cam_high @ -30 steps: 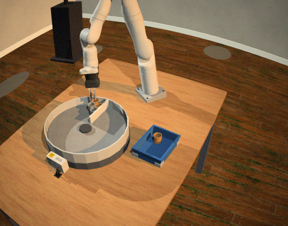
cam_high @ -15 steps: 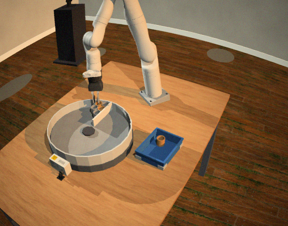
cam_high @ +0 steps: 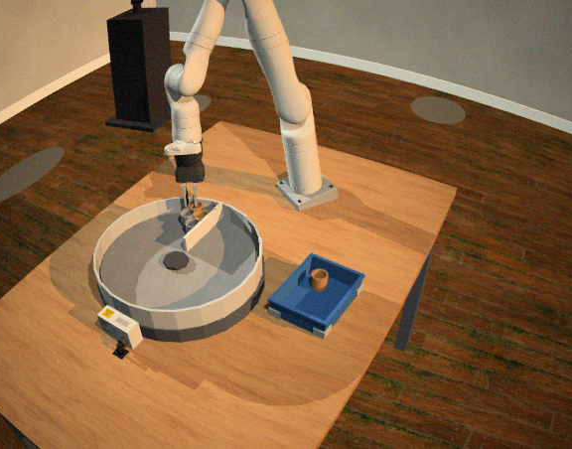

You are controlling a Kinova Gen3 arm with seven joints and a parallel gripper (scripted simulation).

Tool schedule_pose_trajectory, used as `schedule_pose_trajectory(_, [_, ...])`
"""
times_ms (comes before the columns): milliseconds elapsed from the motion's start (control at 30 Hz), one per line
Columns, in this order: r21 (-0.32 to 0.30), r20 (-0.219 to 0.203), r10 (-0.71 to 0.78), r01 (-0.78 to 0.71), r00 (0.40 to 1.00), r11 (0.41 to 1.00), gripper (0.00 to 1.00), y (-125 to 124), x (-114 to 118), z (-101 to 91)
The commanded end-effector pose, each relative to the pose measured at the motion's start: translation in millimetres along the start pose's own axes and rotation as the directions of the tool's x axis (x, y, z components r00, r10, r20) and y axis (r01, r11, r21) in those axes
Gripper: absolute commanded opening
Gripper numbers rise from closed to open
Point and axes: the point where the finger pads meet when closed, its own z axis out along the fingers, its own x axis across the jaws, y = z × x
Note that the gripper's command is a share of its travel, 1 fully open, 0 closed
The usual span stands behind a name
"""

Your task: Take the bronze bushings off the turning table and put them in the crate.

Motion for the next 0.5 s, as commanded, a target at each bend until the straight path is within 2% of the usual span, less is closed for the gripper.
schedule_pose_trajectory(0, [0.0, 0.001, -0.001, 0.001, 1.0, 1.0, 0.45, -0.4, -0.3, 0.3])
schedule_pose_trajectory(467, [0.0, 0.001, -0.001, 0.001, 1.0, 1.0, 0.45, -0.3, -0.3, 4.7])
